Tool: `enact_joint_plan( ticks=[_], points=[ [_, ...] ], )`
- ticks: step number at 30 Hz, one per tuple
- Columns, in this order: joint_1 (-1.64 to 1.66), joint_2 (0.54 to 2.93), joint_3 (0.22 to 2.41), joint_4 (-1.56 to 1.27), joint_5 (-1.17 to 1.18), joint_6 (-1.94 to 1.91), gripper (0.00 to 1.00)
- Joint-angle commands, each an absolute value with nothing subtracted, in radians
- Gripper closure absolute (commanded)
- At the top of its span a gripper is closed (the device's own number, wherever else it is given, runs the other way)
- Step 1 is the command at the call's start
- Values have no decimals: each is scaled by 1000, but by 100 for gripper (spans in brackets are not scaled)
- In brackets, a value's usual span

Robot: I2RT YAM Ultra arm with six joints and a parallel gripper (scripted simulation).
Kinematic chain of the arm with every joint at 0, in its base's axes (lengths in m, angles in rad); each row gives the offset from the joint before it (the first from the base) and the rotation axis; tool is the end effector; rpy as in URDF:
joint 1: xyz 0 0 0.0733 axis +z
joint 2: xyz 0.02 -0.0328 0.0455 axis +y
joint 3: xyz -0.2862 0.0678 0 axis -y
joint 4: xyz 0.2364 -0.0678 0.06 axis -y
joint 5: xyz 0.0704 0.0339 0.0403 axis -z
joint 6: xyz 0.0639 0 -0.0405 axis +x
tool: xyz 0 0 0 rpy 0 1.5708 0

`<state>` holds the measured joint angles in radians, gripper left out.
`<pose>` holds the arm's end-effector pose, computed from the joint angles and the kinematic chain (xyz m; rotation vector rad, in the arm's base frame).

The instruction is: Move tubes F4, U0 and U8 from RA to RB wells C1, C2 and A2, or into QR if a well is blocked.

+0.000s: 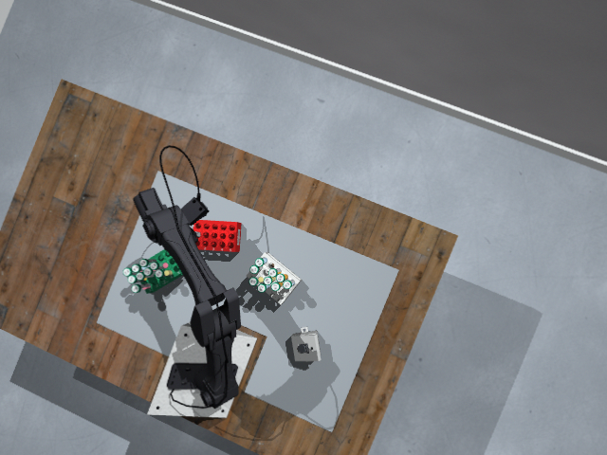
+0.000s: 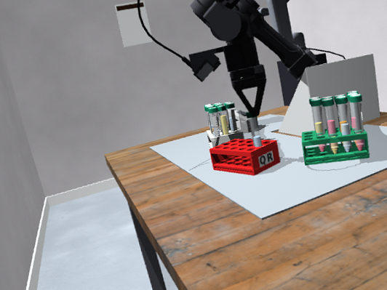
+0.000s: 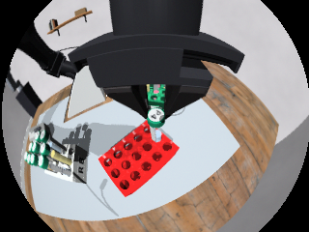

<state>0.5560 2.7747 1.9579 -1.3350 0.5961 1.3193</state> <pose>0.3792 0.1947 -0.0127 0.7940 2.6599 -1.1687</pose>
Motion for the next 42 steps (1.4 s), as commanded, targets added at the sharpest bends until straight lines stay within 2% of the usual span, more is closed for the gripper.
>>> enact_joint_plan(
  ticks=[1, 42],
  points=[
    [576, 2741, 1981, -1317, 617, 1313, 100],
    [628, 2781, 2084, -1466, 574, 1376, 100]
  ],
)
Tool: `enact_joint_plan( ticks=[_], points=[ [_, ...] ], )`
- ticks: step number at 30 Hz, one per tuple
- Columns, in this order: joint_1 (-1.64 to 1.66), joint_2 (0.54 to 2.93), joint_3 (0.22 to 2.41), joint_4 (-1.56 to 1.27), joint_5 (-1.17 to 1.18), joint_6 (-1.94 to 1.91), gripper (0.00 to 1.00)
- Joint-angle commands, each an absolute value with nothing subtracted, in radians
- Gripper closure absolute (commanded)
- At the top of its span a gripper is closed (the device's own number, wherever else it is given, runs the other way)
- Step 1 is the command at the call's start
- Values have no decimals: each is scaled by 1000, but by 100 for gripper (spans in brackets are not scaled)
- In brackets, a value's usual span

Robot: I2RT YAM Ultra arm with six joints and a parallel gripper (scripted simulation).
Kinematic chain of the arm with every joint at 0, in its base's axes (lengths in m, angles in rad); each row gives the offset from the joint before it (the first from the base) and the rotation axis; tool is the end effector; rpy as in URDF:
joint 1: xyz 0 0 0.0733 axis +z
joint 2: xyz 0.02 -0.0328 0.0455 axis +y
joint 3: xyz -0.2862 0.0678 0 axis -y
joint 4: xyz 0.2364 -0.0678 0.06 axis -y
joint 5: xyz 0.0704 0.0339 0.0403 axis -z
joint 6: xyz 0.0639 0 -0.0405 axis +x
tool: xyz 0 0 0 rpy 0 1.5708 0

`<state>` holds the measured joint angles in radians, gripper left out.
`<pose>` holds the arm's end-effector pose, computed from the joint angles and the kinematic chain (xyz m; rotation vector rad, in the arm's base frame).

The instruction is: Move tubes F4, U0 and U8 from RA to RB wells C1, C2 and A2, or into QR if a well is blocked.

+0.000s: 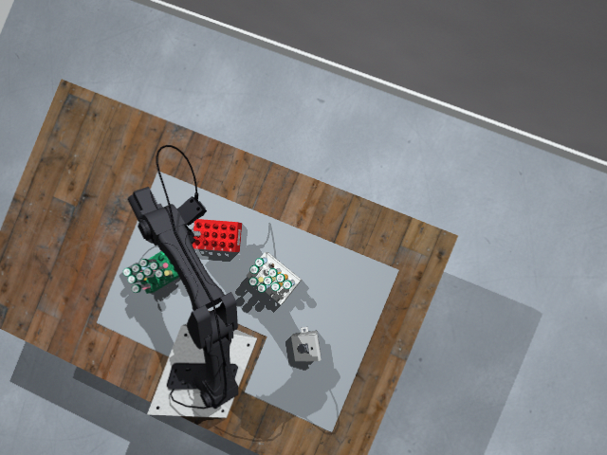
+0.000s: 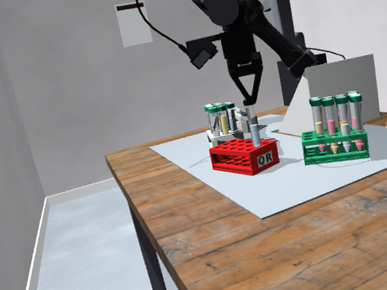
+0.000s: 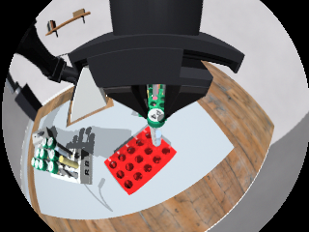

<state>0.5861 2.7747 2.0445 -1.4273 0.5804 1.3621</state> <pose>0.3808 0.2121 0.0055 0.8133 2.6475 -1.1521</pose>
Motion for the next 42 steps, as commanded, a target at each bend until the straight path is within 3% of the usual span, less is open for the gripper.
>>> enact_joint_plan(
  ticks=[1, 42],
  points=[
    [630, 2784, 2088, -1470, 574, 1378, 100],
    [668, 2769, 2196, -1571, 560, 1403, 100]
  ],
)
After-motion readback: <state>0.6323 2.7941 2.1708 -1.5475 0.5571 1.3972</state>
